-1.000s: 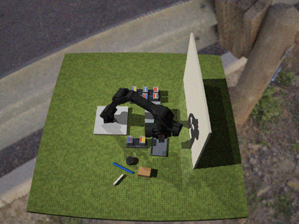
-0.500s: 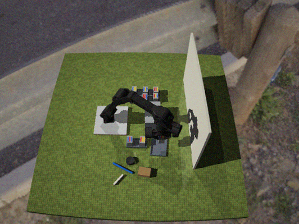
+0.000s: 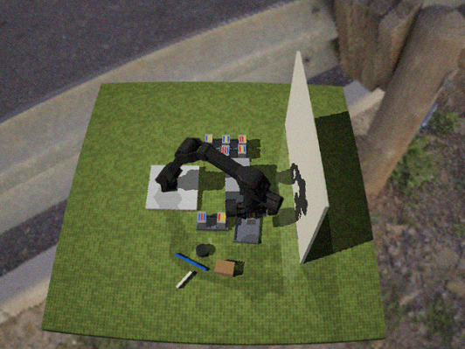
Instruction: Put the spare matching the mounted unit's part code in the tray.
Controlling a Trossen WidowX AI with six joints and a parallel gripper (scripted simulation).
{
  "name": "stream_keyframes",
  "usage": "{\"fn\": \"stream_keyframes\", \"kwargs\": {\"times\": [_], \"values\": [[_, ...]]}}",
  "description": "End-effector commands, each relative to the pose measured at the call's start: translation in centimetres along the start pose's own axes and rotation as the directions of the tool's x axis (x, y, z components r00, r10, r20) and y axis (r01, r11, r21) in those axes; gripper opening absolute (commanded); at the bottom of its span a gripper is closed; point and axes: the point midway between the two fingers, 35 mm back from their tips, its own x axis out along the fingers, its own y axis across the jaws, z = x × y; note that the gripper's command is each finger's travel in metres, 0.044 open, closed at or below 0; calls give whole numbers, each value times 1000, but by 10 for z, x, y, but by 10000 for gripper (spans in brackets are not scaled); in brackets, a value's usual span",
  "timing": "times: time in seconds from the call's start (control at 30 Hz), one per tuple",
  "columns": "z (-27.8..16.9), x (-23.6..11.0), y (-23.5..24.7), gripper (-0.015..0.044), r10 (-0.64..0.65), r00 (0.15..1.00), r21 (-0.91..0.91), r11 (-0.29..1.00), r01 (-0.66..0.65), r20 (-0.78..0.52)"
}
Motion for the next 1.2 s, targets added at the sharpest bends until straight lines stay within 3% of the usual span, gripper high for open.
{"fn": "stream_keyframes", "kwargs": {"times": [0.0,1.17], "values": [[0,4,0,0,3,1000,-4,1000,-3,0],[0,28,2,0,5,1000,-3,1000,-5,1]]}}
